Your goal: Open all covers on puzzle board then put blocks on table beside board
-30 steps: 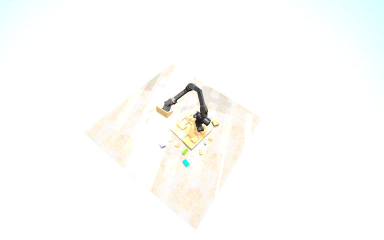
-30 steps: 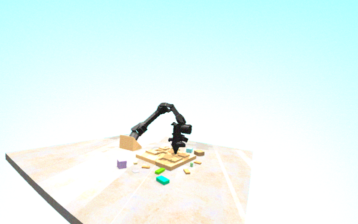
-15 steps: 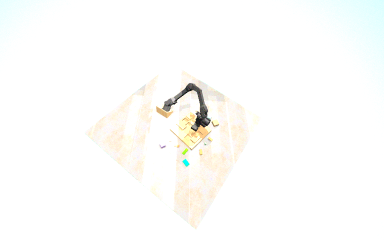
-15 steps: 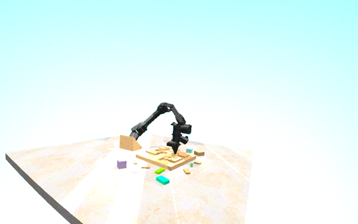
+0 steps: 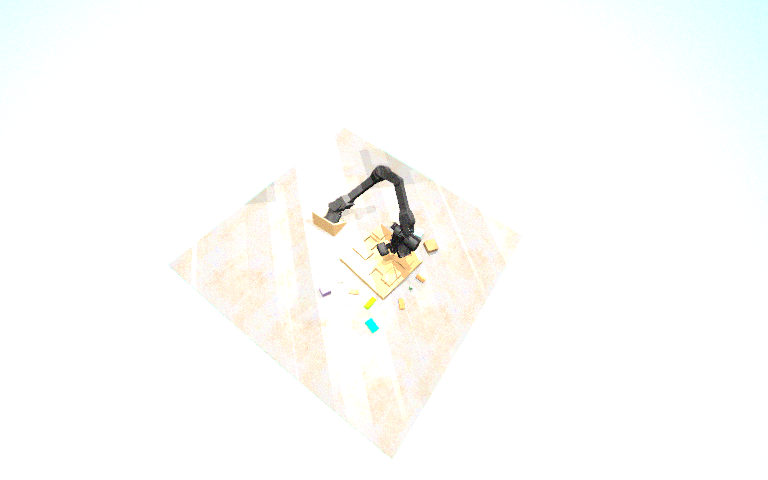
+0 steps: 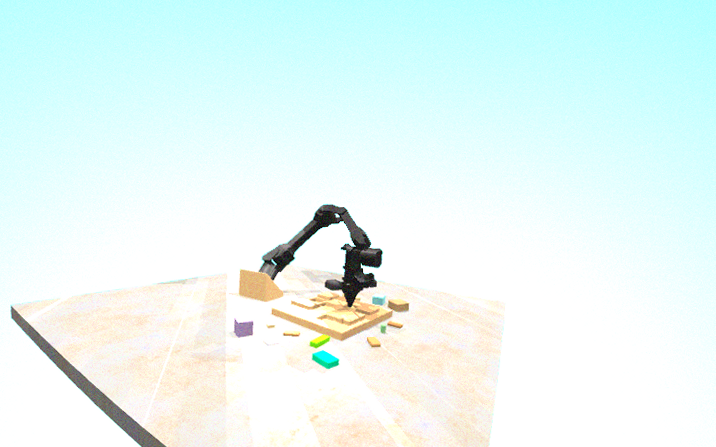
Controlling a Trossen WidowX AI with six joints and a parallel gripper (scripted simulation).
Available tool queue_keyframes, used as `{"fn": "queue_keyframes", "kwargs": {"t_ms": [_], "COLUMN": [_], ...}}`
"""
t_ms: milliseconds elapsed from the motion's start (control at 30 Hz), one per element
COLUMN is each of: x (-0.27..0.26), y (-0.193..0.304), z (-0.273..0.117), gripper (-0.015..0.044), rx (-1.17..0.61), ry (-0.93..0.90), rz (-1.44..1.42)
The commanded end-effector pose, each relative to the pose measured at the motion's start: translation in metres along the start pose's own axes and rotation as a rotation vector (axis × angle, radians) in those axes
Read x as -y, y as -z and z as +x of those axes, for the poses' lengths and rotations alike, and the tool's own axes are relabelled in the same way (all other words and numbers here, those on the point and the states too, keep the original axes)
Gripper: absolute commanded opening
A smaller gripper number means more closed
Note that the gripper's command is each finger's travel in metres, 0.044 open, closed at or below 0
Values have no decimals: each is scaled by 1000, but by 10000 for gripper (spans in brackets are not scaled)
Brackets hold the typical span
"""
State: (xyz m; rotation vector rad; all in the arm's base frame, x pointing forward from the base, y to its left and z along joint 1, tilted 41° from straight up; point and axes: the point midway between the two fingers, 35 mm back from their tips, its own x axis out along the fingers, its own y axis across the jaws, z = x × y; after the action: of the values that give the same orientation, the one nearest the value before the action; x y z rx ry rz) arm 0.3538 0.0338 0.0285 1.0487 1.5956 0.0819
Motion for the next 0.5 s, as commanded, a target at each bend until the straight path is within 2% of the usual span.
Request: {"fn": "queue_keyframes", "kwargs": {"t_ms": [0, 100, 133, 467], "x": [1, 1, 0, -3], "y": [2, 2, 1, -3], "z": [2, 2, 0, -9], "gripper": [0, 0, 0, 0], "rx": [-6, -6, -1, -4], "ry": [1, 2, 0, 2], "rz": [72, 212, 96, 238]}}
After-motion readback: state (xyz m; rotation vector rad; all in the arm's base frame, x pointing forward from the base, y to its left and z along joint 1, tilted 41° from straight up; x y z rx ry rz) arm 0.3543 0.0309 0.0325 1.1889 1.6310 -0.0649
